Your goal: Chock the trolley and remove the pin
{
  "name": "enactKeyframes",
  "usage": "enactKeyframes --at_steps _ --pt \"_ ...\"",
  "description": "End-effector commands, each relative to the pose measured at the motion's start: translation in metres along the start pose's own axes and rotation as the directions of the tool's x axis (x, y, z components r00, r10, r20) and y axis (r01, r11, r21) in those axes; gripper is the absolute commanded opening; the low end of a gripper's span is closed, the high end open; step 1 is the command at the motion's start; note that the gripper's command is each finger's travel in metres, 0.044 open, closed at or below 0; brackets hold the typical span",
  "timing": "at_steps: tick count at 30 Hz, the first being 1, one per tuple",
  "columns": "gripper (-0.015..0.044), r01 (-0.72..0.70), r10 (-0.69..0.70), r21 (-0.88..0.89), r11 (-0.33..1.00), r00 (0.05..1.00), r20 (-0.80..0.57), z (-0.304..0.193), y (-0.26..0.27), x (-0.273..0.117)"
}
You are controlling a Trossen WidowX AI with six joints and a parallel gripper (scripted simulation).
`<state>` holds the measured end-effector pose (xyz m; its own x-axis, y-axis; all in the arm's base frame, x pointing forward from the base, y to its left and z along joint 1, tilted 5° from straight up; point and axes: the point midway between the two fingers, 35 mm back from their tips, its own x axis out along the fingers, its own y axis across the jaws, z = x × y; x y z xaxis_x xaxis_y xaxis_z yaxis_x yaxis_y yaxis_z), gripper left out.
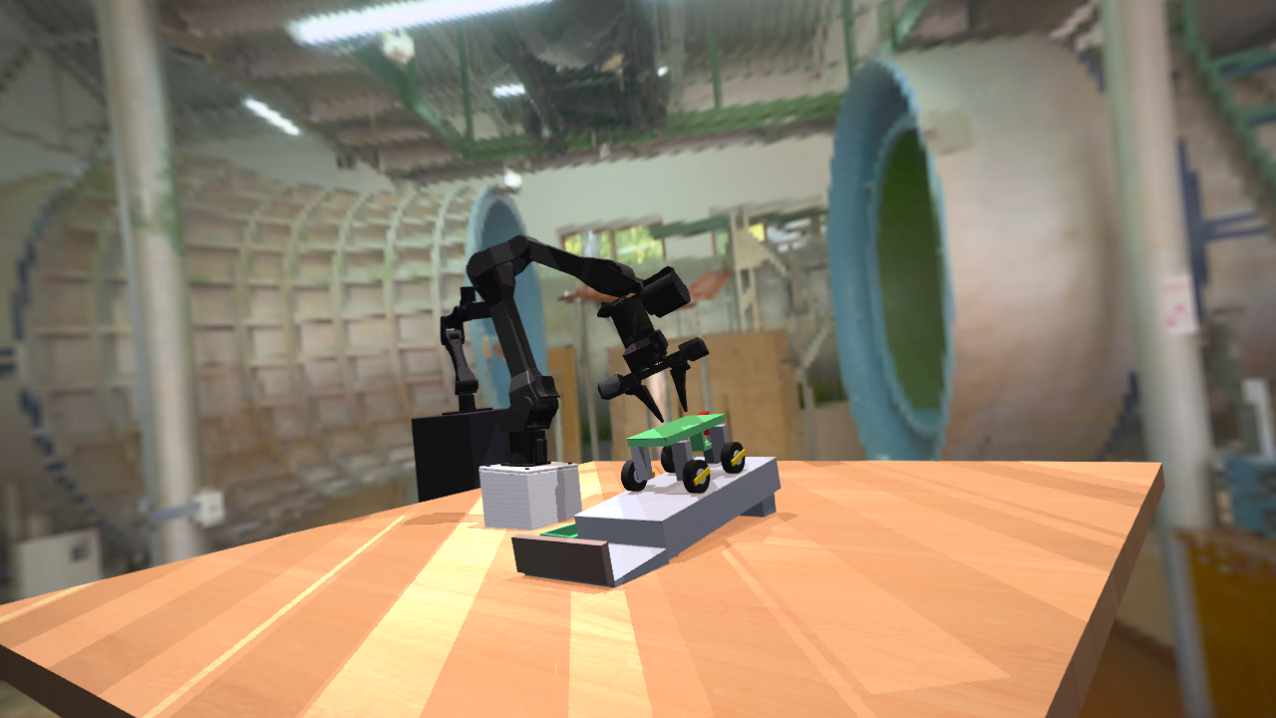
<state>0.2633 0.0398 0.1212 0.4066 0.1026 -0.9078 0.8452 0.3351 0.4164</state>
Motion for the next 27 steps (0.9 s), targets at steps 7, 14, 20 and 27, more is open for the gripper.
enactKeyframes --at_steps 7,14,20,27 --pt "0.019 0.265 -0.263 0.011 0.964 0.961 -0.08 -0.058 -0.045 0.01" --pt "0.019 0.325 -0.323 0.013 0.946 0.943 -0.084 -0.069 -0.057 0.01" --pt "0.019 0.325 -0.323 0.013 0.946 0.943 -0.084 -0.07 -0.059 0.021" --pt "0.019 0.325 -0.323 0.013 0.946 0.943 -0.084 -0.072 -0.066 0.041"
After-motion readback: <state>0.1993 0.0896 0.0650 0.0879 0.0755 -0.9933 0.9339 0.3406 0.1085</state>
